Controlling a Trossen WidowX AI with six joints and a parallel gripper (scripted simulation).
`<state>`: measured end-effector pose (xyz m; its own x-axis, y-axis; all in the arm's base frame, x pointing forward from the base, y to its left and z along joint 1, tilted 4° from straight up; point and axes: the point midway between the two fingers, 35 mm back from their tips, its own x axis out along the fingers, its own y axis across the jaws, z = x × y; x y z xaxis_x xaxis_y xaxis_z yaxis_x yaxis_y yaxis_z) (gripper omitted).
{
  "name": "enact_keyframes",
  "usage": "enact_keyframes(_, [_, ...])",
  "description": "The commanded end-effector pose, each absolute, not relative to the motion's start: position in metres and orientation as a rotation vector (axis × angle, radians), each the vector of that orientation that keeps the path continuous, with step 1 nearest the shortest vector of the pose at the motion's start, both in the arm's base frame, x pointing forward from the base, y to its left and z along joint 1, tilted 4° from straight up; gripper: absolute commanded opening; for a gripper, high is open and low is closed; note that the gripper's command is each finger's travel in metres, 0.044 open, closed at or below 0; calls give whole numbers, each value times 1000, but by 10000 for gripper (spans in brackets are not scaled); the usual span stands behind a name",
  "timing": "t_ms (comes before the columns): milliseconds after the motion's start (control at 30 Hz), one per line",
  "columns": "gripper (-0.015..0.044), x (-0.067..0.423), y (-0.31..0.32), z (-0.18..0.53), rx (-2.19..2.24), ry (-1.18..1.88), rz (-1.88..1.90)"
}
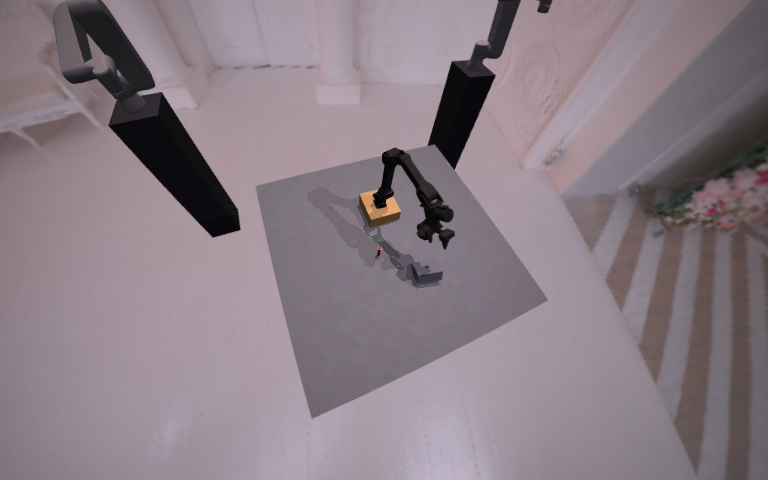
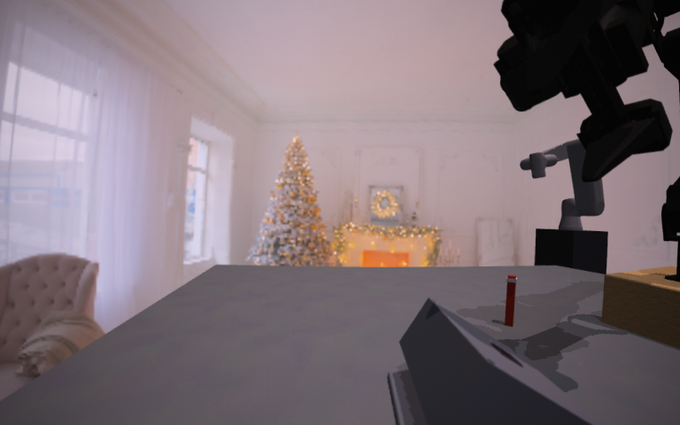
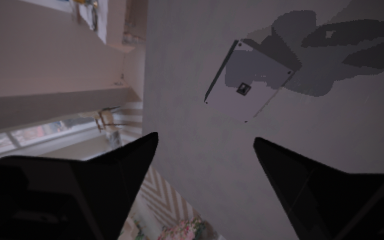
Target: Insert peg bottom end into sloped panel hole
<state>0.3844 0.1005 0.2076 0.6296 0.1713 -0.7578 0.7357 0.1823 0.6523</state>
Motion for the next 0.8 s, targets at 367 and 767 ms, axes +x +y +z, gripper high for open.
enact_keyframes(367, [440, 370, 26, 160, 1487, 832, -798])
enact_keyframes(767, [440, 349, -26, 128, 1582, 814, -1051])
